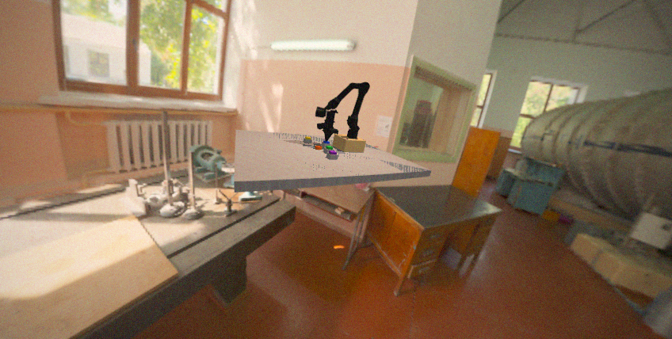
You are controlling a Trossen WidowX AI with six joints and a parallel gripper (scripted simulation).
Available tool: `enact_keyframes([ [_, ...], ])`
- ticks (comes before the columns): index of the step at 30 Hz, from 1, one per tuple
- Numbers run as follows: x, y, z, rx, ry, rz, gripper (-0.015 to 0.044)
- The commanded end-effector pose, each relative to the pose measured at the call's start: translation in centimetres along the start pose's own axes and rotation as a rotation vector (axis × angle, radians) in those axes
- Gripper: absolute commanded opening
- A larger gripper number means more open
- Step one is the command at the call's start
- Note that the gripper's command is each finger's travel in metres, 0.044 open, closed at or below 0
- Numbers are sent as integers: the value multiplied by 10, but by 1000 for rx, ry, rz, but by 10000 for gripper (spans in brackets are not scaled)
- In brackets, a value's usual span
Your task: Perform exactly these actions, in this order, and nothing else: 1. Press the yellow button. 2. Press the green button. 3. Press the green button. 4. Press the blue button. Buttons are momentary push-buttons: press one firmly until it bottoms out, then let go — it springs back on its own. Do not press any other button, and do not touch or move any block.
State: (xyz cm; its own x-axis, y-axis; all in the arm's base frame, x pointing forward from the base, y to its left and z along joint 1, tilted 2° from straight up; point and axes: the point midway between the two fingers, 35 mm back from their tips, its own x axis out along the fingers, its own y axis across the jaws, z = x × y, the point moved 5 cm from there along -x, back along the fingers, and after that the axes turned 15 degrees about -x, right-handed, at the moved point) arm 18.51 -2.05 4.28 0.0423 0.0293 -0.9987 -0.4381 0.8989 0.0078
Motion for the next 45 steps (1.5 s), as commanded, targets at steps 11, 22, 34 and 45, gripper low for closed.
enact_keyframes([
  [11,10,2,-2,-1,1,6,20],
  [22,10,2,-2,-1,1,6,20],
  [34,-29,8,14,-1,0,6,99],
  [45,-66,107,107,-1,-7,14,387],
])
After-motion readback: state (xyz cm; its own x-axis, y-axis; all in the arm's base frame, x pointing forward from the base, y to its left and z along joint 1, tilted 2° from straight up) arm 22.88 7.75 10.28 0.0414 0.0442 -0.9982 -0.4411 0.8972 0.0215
